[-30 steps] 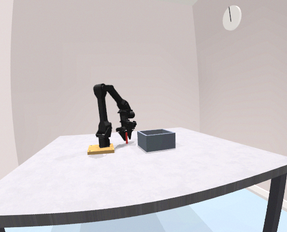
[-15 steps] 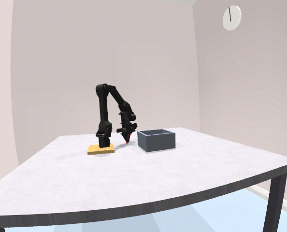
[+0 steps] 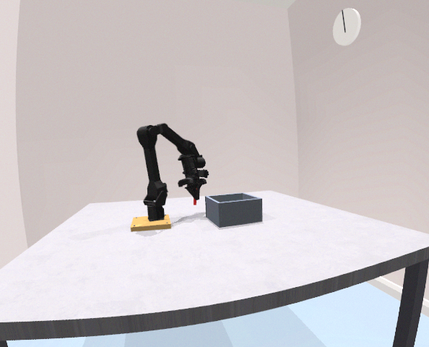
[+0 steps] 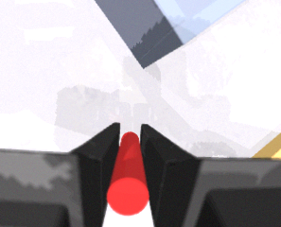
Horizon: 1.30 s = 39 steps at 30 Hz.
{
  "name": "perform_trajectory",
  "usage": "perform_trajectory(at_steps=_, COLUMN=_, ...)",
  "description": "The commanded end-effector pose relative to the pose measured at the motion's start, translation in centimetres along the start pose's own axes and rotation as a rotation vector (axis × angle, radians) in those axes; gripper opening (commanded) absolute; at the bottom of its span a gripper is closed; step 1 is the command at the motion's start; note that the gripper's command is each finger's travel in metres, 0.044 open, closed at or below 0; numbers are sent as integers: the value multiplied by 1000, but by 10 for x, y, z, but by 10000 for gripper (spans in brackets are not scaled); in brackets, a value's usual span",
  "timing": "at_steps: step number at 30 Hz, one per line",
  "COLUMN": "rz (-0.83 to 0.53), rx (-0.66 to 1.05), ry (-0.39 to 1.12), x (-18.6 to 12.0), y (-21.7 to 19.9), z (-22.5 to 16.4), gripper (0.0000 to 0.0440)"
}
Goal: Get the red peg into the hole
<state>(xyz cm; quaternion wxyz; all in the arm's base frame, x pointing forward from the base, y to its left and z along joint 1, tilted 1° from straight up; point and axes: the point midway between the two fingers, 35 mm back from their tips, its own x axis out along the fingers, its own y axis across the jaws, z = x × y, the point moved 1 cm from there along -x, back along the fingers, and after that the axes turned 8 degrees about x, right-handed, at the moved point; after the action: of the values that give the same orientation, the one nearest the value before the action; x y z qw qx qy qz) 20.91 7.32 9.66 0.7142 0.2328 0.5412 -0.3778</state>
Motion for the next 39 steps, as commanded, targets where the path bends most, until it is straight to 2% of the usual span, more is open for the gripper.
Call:
perform_trajectory(at_steps=1, rz=19, rx=16, ry=-29, x=-14, y=1, z=14, gripper=0)
perform_trajectory(at_steps=7, rz=35, rx=79, ry=-71, x=-33, y=0, z=39, gripper=0)
perform_trajectory(at_steps=17, rz=36, rx=201, ry=-122, x=-37, y=-3, z=86, gripper=0)
perform_trajectory(at_steps=28, rz=19, rx=276, ry=-152, x=-22, y=-8, z=135, gripper=0)
perform_trajectory(at_steps=39, rz=5, rx=269, ry=-135, x=6, y=-12, z=174, gripper=1)
